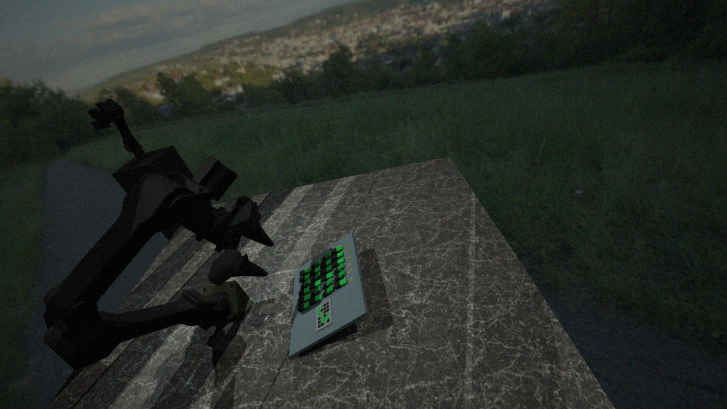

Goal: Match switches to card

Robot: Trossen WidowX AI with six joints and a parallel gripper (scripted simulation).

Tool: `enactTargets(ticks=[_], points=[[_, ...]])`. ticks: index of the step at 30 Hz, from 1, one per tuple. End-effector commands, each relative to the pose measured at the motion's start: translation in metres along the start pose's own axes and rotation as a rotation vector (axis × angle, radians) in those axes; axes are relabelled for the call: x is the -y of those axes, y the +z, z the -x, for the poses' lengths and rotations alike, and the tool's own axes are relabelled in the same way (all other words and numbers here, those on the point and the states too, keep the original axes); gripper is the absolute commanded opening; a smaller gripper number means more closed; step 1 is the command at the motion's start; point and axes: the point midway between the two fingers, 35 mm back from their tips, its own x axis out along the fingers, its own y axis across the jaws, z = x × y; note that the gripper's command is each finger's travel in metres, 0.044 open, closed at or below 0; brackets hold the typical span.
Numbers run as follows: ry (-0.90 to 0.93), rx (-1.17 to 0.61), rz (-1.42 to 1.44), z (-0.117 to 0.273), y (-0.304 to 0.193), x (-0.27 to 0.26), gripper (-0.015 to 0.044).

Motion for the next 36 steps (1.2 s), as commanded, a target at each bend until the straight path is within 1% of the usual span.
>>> enactTargets(ticks=[1,3,6,9,11,15,16,19,20,26,29,36], points=[[0.0,0.0,0.001,-0.002,0.001,-0.003,0.0374],[0.001,-0.002,0.006,-0.018,0.009,-0.023,0.0321],[0.002,-0.007,0.019,-0.06,0.022,-0.068,0.0242],[0.002,-0.01,0.028,-0.09,0.025,-0.095,0.0164],[0.001,-0.011,0.03,-0.096,0.025,-0.101,0.0111],[0.001,-0.011,0.03,-0.096,0.025,-0.101,0.0006],[0.001,-0.013,0.03,-0.099,0.025,-0.101,0.0],[0.0,-0.033,0.029,-0.128,0.026,-0.101,0.0],[0.0,-0.035,0.029,-0.131,0.026,-0.101,0.0],[0.0,-0.035,0.029,-0.131,0.026,-0.101,0.0],[-0.001,-0.035,0.029,-0.14,0.026,-0.1,0.0],[-0.001,-0.035,0.029,-0.144,0.026,-0.1,0.0]])
